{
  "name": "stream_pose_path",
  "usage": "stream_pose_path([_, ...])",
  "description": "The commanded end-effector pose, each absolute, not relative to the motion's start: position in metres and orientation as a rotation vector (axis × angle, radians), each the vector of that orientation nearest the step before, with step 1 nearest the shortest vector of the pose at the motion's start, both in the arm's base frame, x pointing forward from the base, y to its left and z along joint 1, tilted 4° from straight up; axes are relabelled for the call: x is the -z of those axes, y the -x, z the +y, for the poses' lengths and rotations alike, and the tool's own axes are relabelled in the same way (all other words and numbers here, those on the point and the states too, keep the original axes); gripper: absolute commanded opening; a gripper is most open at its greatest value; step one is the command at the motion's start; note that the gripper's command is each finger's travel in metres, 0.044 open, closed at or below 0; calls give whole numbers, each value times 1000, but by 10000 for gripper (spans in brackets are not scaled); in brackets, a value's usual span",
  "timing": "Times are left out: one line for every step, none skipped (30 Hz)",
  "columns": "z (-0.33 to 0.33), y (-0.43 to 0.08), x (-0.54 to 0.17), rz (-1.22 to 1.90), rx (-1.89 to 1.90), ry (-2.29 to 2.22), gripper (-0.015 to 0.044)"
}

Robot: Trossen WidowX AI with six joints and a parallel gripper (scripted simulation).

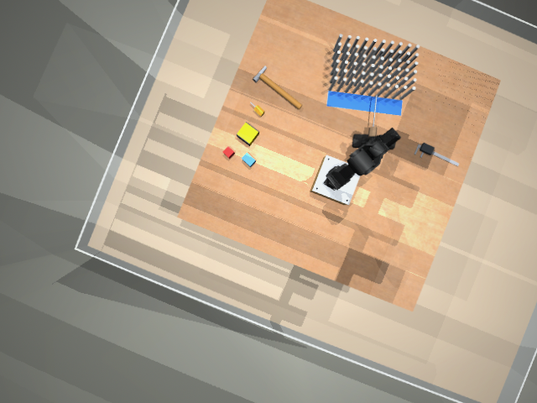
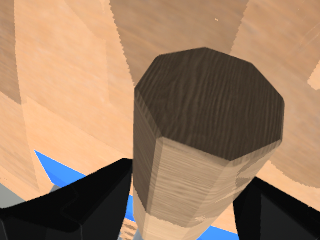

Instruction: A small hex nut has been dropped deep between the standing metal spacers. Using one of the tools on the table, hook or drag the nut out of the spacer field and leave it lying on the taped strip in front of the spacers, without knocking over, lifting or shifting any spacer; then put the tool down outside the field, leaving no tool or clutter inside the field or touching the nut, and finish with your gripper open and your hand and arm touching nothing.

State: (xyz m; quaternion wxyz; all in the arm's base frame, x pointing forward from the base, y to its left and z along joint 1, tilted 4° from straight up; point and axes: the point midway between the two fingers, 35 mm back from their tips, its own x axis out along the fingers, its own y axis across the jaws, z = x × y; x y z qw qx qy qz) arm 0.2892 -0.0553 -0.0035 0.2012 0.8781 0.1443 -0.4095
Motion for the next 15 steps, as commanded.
stream_pose_path([-54,-294,2,397,1138,-2459,0])
stream_pose_path([-54,-295,2,397,1138,-2459,0])
stream_pose_path([-54,-296,2,397,1138,-2459,0])
stream_pose_path([-53,-297,2,397,1138,-2459,0])
stream_pose_path([-53,-297,2,397,1138,-2459,0])
stream_pose_path([-53,-298,2,397,1138,-2459,0])
stream_pose_path([-52,-299,2,397,1138,-2459,0])
stream_pose_path([-52,-299,2,397,1138,-2459,0])
stream_pose_path([-52,-300,2,397,1138,-2459,0])
stream_pose_path([-51,-301,2,397,1138,-2459,0])
stream_pose_path([-51,-302,1,397,1138,-2459,0])
stream_pose_path([-51,-302,1,397,1138,-2459,0])
stream_pose_path([-50,-303,1,397,1138,-2459,0])
stream_pose_path([-50,-304,1,397,1138,-2459,0])
stream_pose_path([-50,-305,1,397,1138,-2460,0])
